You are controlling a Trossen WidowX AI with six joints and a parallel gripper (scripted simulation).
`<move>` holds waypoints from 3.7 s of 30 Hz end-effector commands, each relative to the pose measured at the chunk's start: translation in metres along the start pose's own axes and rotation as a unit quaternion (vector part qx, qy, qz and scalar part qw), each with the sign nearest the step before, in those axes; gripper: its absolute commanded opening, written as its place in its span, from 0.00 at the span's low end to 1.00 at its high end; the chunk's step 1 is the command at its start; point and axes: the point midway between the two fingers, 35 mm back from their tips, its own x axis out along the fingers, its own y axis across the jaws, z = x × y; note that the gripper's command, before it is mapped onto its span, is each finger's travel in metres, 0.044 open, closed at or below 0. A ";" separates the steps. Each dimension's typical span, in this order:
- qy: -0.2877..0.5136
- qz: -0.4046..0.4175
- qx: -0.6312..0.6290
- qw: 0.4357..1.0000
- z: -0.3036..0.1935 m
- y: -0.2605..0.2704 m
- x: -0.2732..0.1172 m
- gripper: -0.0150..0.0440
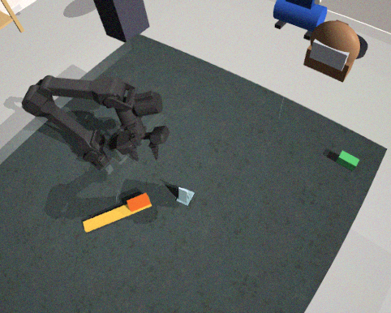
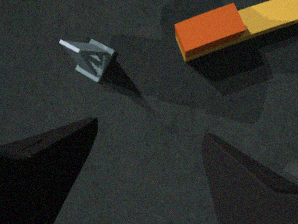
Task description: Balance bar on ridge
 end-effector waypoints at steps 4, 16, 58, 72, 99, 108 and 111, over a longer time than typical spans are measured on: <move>0.007 -0.028 0.045 0.999 0.016 -0.004 0.008 0.79; 0.019 -0.071 0.123 0.990 0.043 -0.015 0.020 0.79; 0.077 -0.166 0.394 0.901 0.130 -0.079 0.048 0.79; 0.095 -0.179 0.486 0.850 0.154 -0.108 0.052 0.79; 0.096 -0.179 0.491 0.847 0.130 -0.125 0.121 0.79; 0.096 -0.179 0.491 0.847 0.125 -0.128 0.134 0.79; 0.096 -0.179 0.491 0.847 0.123 -0.129 0.138 0.79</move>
